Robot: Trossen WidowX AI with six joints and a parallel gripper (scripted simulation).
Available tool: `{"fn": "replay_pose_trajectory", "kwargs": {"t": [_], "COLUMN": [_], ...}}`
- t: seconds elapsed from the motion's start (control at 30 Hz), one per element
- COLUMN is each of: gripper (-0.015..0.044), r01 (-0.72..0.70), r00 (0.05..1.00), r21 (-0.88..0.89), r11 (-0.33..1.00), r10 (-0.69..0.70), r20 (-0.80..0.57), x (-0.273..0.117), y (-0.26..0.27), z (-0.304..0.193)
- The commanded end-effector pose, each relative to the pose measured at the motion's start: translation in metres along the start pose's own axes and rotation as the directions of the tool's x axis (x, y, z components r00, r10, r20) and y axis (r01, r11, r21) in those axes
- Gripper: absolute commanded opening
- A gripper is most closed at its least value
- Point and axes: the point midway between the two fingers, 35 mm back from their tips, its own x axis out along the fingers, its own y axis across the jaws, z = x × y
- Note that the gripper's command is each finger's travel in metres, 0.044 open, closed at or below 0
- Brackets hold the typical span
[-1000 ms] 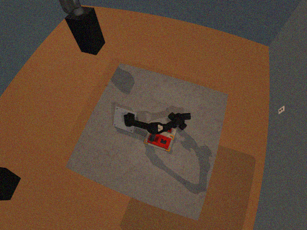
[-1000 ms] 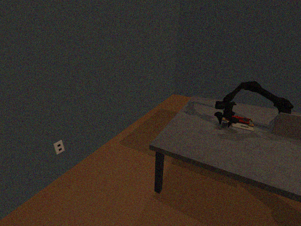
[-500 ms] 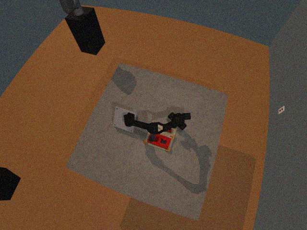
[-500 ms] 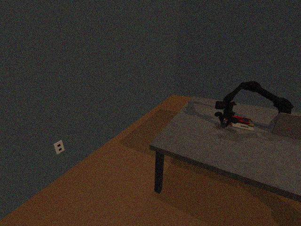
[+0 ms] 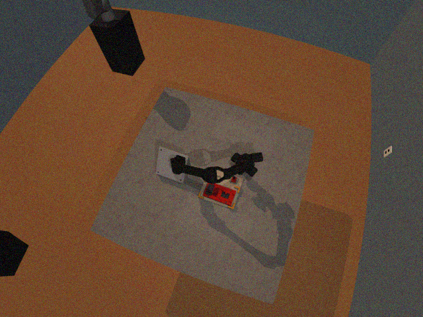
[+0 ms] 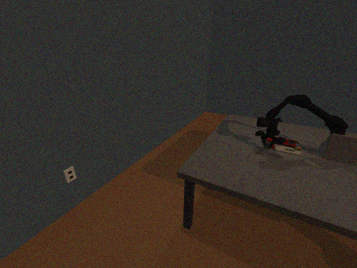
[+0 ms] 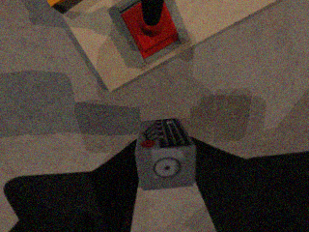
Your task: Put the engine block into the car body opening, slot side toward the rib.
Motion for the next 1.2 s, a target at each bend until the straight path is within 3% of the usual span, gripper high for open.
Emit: {"fn": "replay_pose_trajectory", "kwargs": {"t": [0.0,0.97,1.17], "gripper": [0.0,0.0,0.0], "r01": [-0.004,-0.002,-0.002], "r00": [1.0,1.0,1.0], "r21": [0.013,0.044,0.032], "r11": [1.0,0.999,0.999], "r10": [0.004,0.001,0.001], "r20": [-0.009,0.014,0.015], "x": [-0.015,-0.107,-0.109], "y": [0.004,-0.003,-0.004], "z": [-0.002,0.007,0.008]}}
